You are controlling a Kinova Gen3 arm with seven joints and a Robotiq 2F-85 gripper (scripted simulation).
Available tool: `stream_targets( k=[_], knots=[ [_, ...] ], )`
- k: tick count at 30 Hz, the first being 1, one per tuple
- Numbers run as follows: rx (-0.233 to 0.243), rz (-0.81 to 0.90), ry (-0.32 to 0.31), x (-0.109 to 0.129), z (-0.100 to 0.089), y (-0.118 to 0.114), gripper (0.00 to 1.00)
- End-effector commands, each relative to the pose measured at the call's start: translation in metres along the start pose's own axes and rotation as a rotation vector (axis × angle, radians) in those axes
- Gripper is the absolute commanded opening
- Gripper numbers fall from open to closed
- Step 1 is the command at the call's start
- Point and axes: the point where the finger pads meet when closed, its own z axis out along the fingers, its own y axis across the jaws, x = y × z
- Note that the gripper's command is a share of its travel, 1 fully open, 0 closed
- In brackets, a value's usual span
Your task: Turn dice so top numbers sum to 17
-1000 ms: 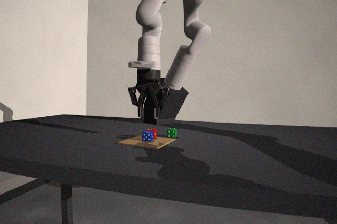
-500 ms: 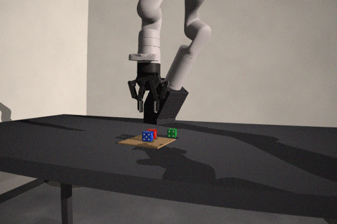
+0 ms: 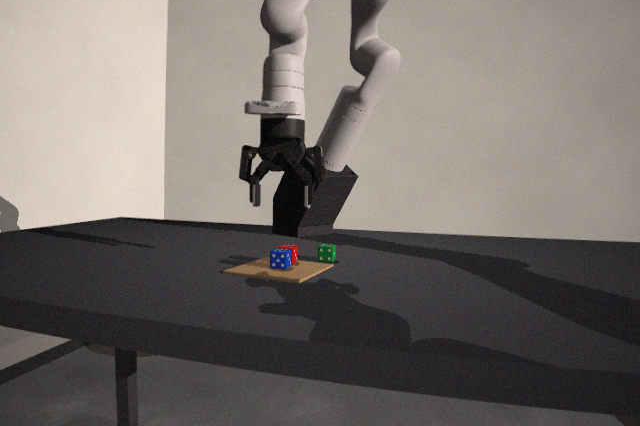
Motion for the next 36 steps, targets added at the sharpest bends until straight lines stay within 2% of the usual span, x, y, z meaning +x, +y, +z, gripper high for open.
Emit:
stream_targets(
  k=[1, 14, 23, 36],
  knots=[
    [-0.001, 0.000, 0.001, 0.000, 0.000, 0.000, 1.00],
    [0.001, 0.000, 0.002, 0.000, 0.000, -0.001, 1.00],
    [0.015, 0.000, 0.007, -0.007, 0.002, -0.011, 1.00],
    [0.043, 0.001, 0.023, -0.043, 0.008, -0.045, 1.00]
  ],
)
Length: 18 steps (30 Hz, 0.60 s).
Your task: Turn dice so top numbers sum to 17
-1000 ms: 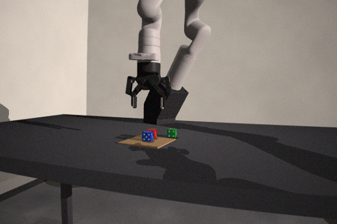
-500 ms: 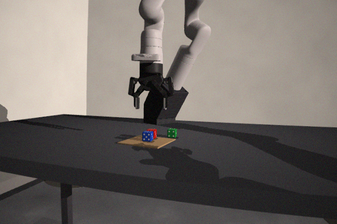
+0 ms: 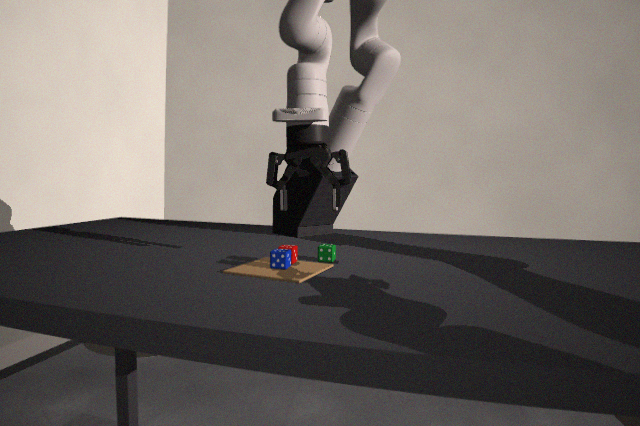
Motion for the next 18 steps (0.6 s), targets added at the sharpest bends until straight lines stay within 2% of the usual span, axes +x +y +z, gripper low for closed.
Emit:
stream_targets(
  k=[1, 18],
  knots=[
    [0.001, 0.006, 0.001, -0.014, 0.000, -0.006, 1.00],
    [-0.036, 0.003, -0.017, -0.063, -0.004, -0.020, 1.00]
  ],
)
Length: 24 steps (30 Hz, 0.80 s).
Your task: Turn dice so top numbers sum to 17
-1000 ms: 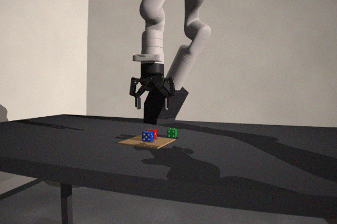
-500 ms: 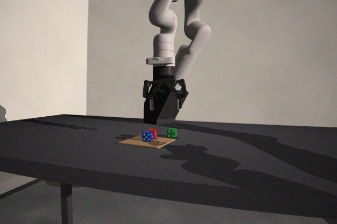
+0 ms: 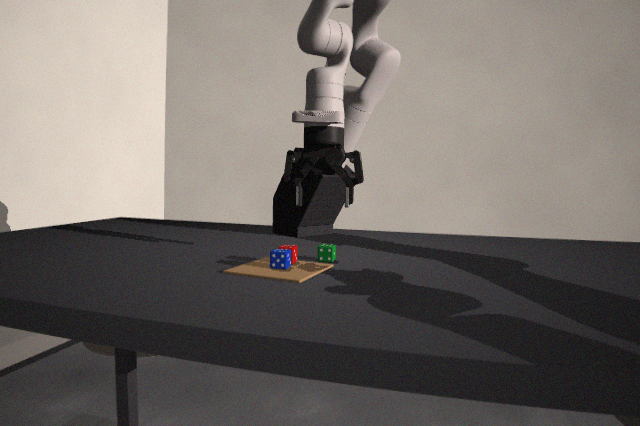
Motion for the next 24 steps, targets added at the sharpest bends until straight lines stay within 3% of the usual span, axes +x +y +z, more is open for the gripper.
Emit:
stream_targets(
  k=[1, 11, 12, 24],
  knots=[
    [-0.001, -0.011, -0.011, -0.0088, 0.0001, -0.0055, 1.00],
    [-0.006, -0.012, -0.014, -0.0130, -0.0005, -0.0057, 1.00],
    [-0.006, -0.012, -0.014, -0.0130, -0.0005, -0.0057, 0.46],
    [-0.006, -0.012, -0.014, -0.0130, -0.0005, -0.0057, 0.46]
  ],
)
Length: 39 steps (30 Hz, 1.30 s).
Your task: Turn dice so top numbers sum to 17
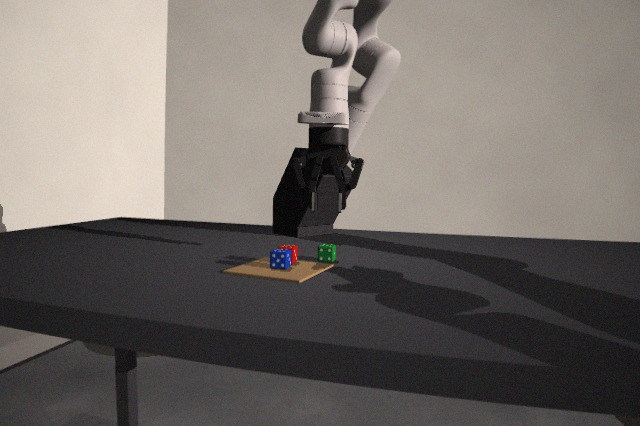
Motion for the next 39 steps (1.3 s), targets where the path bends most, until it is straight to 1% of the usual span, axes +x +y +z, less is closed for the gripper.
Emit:
stream_targets(
  k=[1, 30, 39],
  knots=[
    [0.000, 0.000, 0.001, 0.0002, -0.0003, 0.0002, 0.46],
    [0.000, 0.000, 0.001, 0.0002, 0.0001, 0.0001, 0.46],
    [0.000, 0.000, 0.001, 0.0001, 0.0031, 0.0001, 0.46]
  ],
)
